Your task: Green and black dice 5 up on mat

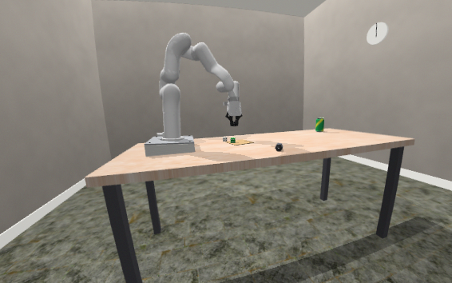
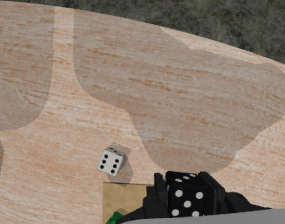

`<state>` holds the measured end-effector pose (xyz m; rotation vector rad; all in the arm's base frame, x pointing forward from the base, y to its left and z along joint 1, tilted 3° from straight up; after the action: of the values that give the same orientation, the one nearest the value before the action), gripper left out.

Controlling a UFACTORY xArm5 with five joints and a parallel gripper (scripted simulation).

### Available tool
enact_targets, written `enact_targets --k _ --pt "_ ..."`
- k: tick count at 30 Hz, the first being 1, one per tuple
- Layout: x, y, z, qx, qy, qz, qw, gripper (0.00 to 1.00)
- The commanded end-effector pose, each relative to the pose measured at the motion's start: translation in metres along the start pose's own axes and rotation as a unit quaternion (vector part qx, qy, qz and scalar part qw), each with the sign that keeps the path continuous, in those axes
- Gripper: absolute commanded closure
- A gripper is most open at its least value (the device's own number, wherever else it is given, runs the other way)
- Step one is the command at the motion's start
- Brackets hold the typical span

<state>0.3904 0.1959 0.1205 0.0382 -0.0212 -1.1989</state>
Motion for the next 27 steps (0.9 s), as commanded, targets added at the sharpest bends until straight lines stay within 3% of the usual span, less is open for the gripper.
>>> enact_targets --k 1,7,15,18,20,22,26,27 --pt "0.002 0.002 0.001 0.002 0.0 0.053 0.999 0.73" --pt "0.007 0.003 0.002 0.002 0.0 0.154 0.988 0.73" --pt "0.014 0.005 0.002 0.002 -0.001 0.286 0.958 0.73" --pt "0.014 0.005 0.002 0.002 -0.001 0.293 0.956 0.73" --pt "0.017 0.006 0.002 0.002 -0.001 0.35 0.937 0.73" --pt "0.018 0.006 0.002 0.002 -0.002 0.363 0.932 0.73" --pt "0.022 0.007 0.003 0.002 -0.002 0.43 0.903 0.73" --pt "0.022 0.007 0.003 0.002 -0.002 0.433 0.901 0.73"
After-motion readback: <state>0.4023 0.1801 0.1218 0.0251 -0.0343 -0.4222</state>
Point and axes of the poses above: the point where the finger pads meet when closed, its own z axis back along the fingers, its own y axis across the jaws, x = y × z, the point moved 4 cm from there along z, back along the fingers, and after that the axes turned 2 degrees about -z, right-handed, at the moved point
